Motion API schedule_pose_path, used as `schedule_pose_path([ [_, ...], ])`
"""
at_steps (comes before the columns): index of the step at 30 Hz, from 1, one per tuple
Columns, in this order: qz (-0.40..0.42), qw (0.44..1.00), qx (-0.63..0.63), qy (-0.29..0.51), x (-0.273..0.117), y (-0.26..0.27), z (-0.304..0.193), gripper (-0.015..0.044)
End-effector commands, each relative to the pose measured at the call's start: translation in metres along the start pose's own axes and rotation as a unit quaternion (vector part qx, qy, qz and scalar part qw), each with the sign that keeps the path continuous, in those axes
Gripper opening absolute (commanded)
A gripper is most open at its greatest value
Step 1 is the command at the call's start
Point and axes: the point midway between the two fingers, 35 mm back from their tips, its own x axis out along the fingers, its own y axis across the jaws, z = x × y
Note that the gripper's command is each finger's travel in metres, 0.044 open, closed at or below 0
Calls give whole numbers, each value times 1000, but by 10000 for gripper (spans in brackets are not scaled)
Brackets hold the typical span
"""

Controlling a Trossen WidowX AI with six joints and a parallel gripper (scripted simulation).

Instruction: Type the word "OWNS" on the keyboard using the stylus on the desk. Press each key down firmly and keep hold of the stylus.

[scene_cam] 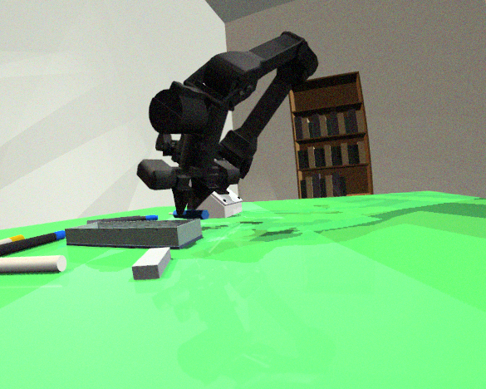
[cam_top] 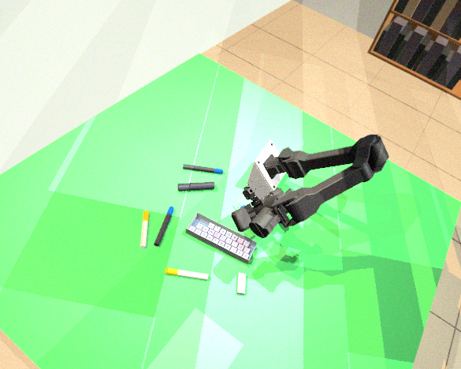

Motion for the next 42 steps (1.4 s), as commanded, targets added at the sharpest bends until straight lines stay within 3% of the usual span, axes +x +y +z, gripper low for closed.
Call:
schedule_pose_path([
  [1,5,1000,-1,-1,-17,2,8,0],
  [9,4,1000,-10,-1,-25,2,14,0],
  [22,-10,971,-238,-38,-38,20,14,0],
  [42,-61,821,-562,-78,-57,48,13,0],
])
